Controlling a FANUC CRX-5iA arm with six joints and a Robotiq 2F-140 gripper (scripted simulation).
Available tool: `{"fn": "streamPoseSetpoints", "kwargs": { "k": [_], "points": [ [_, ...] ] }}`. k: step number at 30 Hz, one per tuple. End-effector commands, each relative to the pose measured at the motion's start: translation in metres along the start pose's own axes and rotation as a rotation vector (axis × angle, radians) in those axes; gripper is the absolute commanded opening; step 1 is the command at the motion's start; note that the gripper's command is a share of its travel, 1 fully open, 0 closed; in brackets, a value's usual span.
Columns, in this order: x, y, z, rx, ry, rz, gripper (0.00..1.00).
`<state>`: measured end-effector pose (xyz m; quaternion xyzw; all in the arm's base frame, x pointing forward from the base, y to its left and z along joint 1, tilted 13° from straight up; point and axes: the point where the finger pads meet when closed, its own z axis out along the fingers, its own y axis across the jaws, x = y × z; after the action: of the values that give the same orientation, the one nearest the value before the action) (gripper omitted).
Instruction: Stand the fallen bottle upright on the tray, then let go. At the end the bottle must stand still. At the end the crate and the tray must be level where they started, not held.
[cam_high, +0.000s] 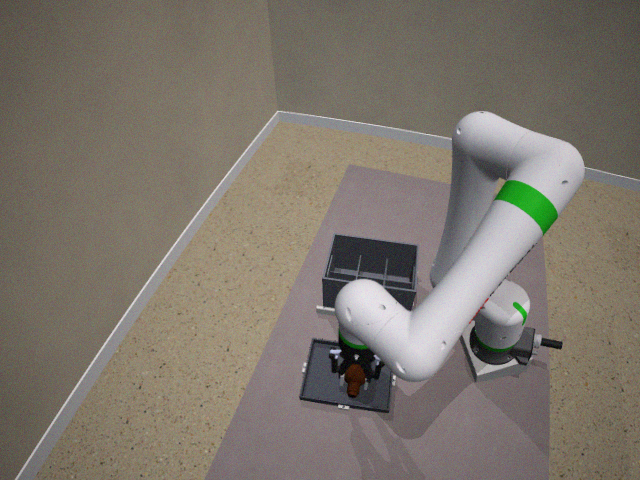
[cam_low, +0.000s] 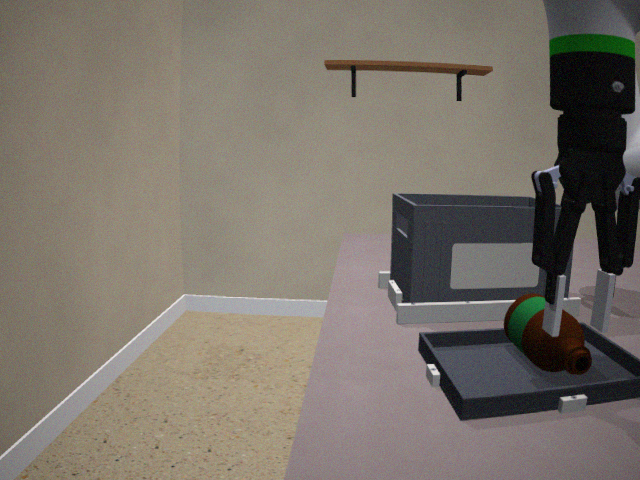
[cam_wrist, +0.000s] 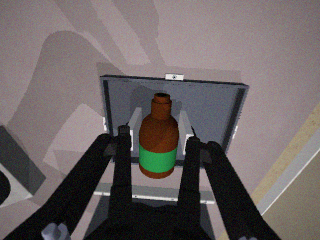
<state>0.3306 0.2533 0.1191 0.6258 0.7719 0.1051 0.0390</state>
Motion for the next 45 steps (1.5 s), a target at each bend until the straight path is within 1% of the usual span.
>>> {"fn": "streamPoseSetpoints", "kwargs": {
  "k": [1,15,30,45],
  "points": [
    [0.000,0.000,0.001,0.000,0.000,0.000,0.38],
    [0.000,0.000,0.009,0.000,0.000,0.000,0.38],
    [0.000,0.000,0.028,0.000,0.000,0.000,0.38],
    [0.000,0.000,0.039,0.000,0.000,0.000,0.38]
  ]
}}
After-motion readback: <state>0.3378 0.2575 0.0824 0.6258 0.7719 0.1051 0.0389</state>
